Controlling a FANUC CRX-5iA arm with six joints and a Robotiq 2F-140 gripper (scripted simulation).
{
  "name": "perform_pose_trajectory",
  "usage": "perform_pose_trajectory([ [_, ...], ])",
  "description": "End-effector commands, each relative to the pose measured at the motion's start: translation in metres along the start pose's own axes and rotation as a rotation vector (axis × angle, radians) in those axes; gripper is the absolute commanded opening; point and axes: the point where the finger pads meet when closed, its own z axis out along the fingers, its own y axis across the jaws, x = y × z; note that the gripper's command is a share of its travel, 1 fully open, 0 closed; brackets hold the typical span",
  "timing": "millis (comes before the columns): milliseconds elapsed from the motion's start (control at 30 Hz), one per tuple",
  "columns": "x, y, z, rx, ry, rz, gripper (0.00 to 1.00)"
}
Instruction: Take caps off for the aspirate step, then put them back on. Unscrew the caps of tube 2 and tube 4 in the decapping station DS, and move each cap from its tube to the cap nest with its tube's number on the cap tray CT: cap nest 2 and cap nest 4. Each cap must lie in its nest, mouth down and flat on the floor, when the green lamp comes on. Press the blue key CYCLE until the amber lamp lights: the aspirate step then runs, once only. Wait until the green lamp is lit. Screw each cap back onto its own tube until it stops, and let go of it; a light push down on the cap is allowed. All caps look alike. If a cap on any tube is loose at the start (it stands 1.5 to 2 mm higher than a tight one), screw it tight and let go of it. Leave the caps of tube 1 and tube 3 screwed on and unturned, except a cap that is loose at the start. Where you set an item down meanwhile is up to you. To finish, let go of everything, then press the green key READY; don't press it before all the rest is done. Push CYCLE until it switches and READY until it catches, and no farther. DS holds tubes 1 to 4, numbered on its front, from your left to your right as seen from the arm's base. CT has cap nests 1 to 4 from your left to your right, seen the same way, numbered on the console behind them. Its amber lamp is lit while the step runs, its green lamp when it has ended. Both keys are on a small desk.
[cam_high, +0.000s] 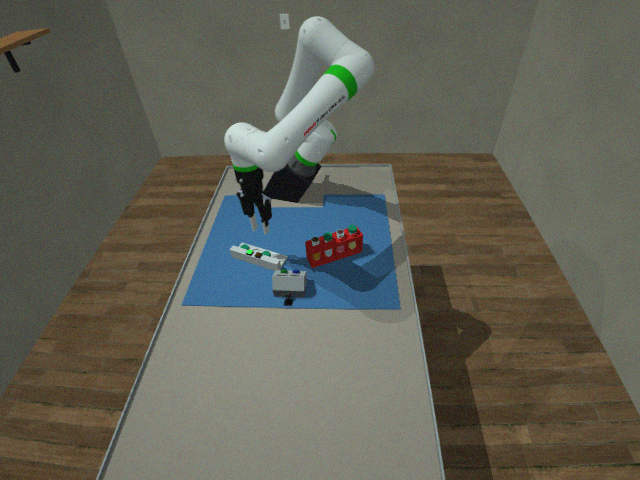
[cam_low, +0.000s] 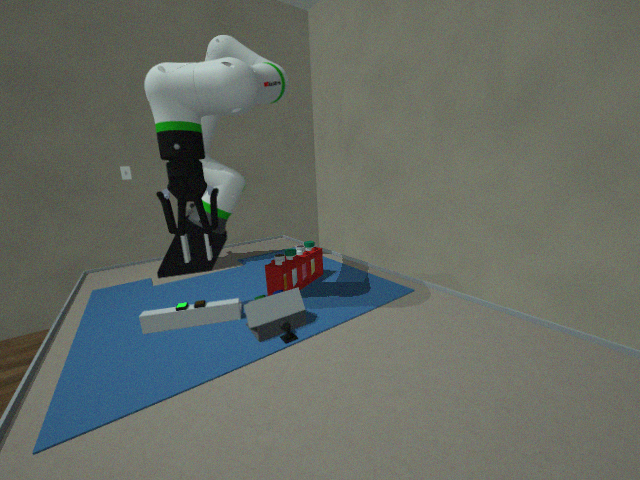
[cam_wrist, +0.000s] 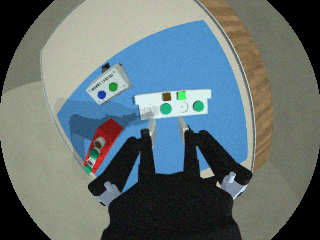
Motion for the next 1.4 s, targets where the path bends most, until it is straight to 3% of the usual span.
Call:
perform_pose_trajectory([
  [0, 0.000, 0.000, 0.018, 0.000, 0.001, 0.000, 0.29],
  [100, 0.000, 0.000, 0.033, 0.000, 0.001, 0.000, 0.29],
  [167, 0.000, 0.000, 0.033, 0.000, 0.001, 0.000, 0.29],
  [667, 0.001, 0.000, 0.108, 0.000, 0.001, 0.000, 0.29],
  [733, 0.001, 0.000, 0.108, 0.000, 0.001, 0.000, 0.29],
  [833, 0.001, 0.000, 0.122, 0.000, 0.001, 0.000, 0.29],
  [1367, 0.001, 0.000, 0.126, 0.000, 0.001, 0.000, 0.29],
])
